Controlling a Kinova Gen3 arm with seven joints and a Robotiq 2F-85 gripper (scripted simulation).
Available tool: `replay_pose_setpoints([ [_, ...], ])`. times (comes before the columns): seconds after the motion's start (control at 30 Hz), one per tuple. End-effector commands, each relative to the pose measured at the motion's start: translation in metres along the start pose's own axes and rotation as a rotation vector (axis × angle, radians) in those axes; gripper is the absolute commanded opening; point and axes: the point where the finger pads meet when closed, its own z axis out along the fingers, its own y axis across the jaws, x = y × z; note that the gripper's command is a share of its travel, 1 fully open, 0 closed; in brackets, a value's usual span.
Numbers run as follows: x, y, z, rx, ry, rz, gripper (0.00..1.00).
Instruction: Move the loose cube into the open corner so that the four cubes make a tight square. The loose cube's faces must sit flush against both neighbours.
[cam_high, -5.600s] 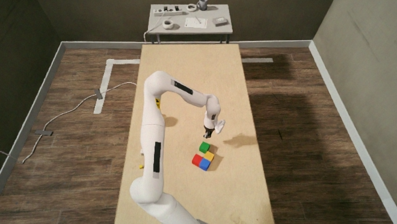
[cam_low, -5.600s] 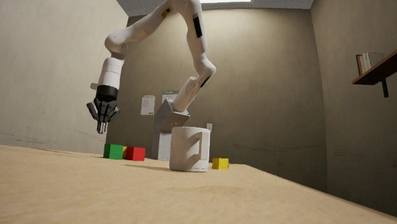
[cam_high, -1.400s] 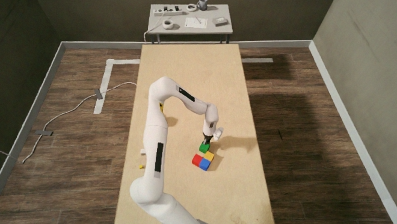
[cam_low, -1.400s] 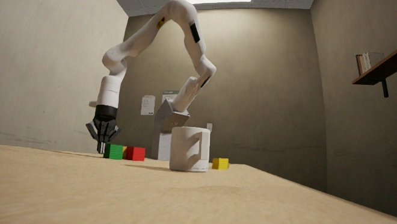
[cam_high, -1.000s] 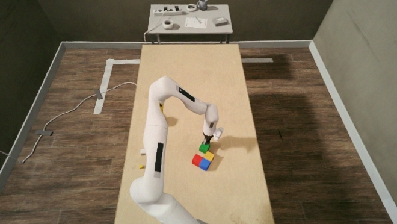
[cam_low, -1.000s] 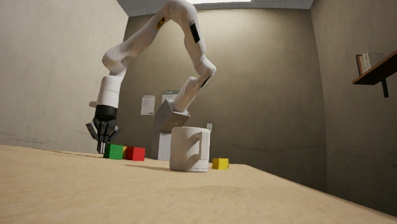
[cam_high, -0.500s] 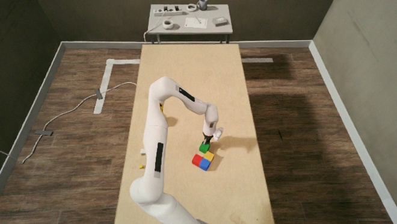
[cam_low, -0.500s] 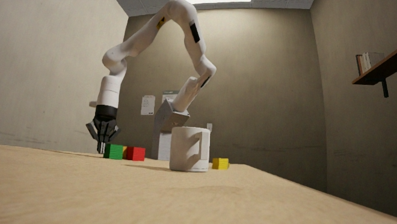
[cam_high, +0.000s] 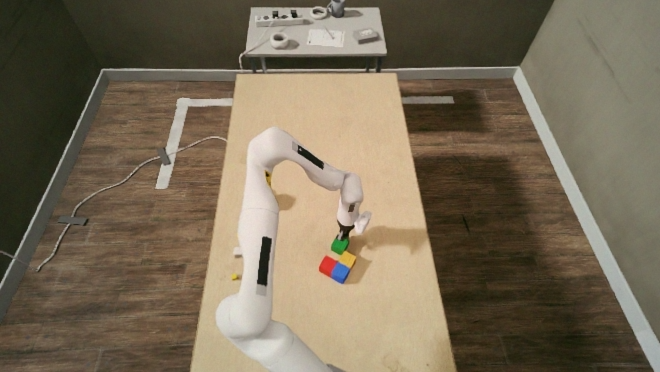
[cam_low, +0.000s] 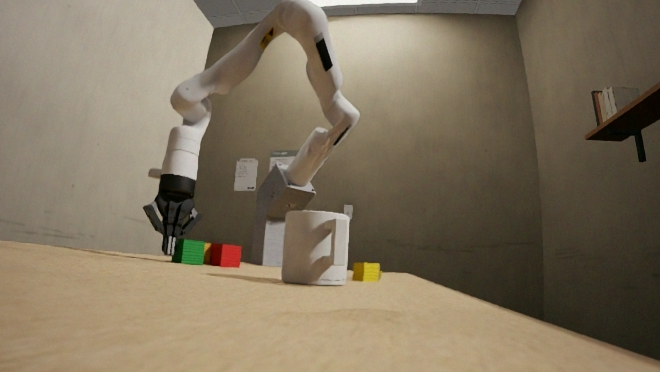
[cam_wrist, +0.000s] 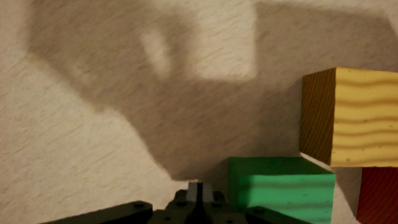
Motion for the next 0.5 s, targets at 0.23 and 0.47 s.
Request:
replay_pose_setpoints([
  [0.23, 0.0001, 0.0010, -0.0011, 0.002, 0.000, 0.000, 0.10],
  [0.47, 0.0001, 0.0033, -0.0011, 0.002, 0.000, 0.000, 0.10],
])
